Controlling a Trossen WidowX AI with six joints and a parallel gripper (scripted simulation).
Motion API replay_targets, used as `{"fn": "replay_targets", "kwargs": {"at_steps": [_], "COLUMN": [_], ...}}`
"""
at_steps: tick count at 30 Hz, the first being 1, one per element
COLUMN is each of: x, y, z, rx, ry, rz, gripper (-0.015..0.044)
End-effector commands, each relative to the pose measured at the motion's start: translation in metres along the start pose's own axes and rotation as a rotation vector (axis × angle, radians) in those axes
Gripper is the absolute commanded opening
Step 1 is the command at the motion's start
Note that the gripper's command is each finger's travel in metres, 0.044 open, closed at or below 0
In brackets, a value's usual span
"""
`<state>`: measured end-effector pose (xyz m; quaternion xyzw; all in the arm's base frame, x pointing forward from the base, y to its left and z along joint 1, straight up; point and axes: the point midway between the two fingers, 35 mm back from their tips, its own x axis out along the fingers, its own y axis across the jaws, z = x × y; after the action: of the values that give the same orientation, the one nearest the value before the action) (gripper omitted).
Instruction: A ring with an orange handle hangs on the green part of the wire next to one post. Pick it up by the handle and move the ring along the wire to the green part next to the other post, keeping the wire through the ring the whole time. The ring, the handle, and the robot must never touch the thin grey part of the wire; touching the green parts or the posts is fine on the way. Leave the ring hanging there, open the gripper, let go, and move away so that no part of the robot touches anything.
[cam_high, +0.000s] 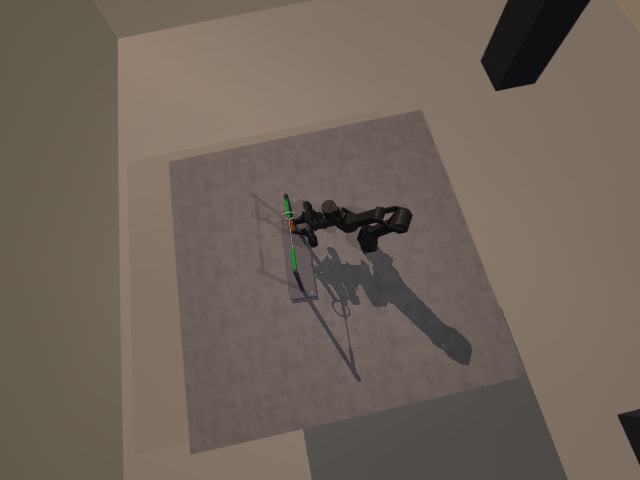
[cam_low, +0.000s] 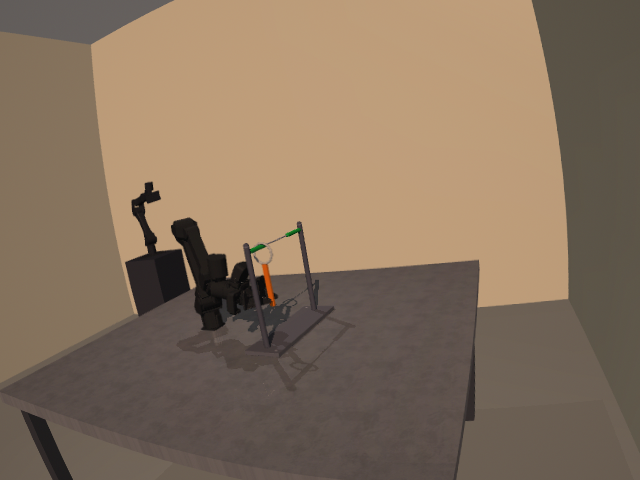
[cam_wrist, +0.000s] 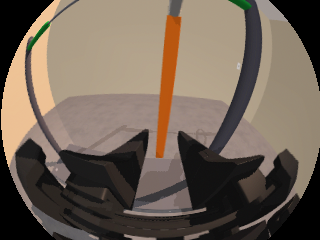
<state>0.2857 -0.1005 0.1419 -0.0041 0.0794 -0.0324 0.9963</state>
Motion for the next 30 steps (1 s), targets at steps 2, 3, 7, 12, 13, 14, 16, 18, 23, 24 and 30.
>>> {"fn": "replay_targets", "kwargs": {"at_steps": [2,3,7,12,13,14,16,18,23,24,30], "x": [0.009,0.011,0.017,0.025,0.026,0.027,0.027,0.027,0.027,0.027,0.027], "y": [0.000,0.000,0.001,0.003,0.003,0.003,0.003,0.003,0.003,0.003,0.003], "z": [-0.002,-0.002,-0.003,-0.005,-0.005,-0.005,-0.005,-0.005,-0.005,-0.005,-0.005], "rx": [0.005,0.005,0.005,0.006,0.006,0.006,0.006,0.006,0.006,0.006,0.006], "ry": [0.002,0.001,0.000,-0.001,-0.001,-0.001,-0.001,-0.001,-0.001,-0.001,-0.001], "rz": [-0.003,-0.003,-0.003,-0.003,-0.003,-0.003,-0.003,-0.003,-0.003,-0.003,-0.003], "gripper": [0.0160,0.0160,0.0160,0.0160,0.0160,0.0160,0.0160,0.0160,0.0160,0.0160,0.0160]}}
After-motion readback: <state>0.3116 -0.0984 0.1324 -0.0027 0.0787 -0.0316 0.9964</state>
